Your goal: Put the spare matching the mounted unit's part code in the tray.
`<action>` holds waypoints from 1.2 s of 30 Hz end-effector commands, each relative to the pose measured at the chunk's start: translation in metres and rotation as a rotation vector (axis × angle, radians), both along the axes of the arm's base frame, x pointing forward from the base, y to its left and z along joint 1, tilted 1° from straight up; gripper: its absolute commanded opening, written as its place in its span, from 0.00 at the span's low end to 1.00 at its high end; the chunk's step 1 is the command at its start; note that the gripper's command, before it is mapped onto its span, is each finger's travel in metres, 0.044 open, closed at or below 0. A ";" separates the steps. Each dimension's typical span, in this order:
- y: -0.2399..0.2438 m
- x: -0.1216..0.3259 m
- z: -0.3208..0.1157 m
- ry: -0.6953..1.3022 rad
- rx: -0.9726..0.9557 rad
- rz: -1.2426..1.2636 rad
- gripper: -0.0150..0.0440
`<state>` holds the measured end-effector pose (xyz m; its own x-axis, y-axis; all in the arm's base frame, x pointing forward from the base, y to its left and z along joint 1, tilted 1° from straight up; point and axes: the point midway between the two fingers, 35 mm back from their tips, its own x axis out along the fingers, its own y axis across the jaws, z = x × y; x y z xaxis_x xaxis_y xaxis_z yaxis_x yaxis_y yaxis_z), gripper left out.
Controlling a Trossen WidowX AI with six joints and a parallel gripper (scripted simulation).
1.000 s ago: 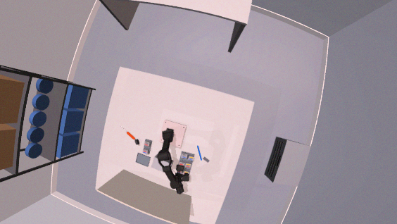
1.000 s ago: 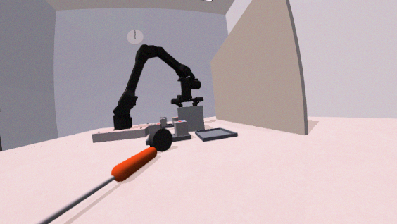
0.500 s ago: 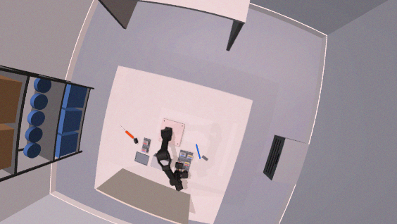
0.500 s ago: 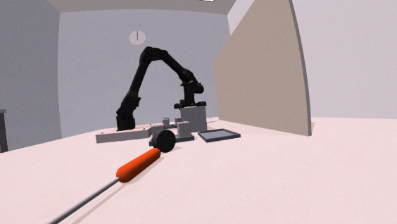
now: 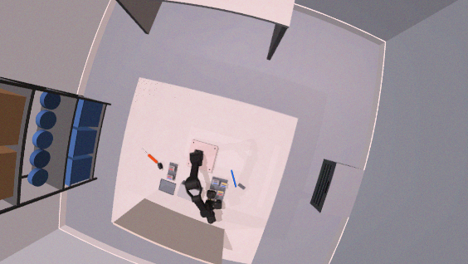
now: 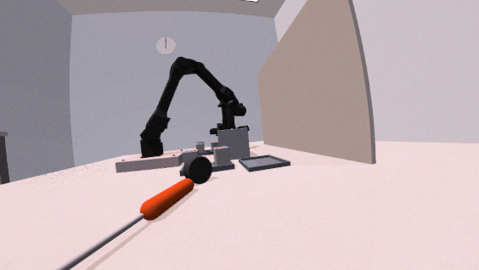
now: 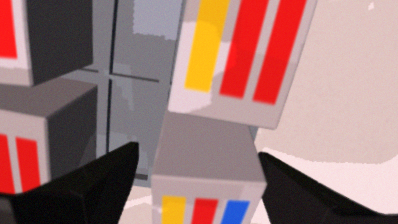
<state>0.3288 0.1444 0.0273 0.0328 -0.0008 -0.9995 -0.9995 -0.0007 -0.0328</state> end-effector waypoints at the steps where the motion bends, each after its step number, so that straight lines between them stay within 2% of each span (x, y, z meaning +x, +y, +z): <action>1: 0.000 0.000 0.000 0.000 0.000 0.000 0.67; 4: 0.000 0.000 0.000 0.000 0.000 0.000 0.54; 10: 0.000 0.000 0.000 0.000 0.000 0.000 0.47; 15: 0.000 0.000 0.000 0.000 0.000 0.000 0.25; 24: 0.000 0.000 0.004 0.000 0.000 0.000 0.25; 36: 0.000 -0.002 0.078 0.001 0.001 0.005 0.25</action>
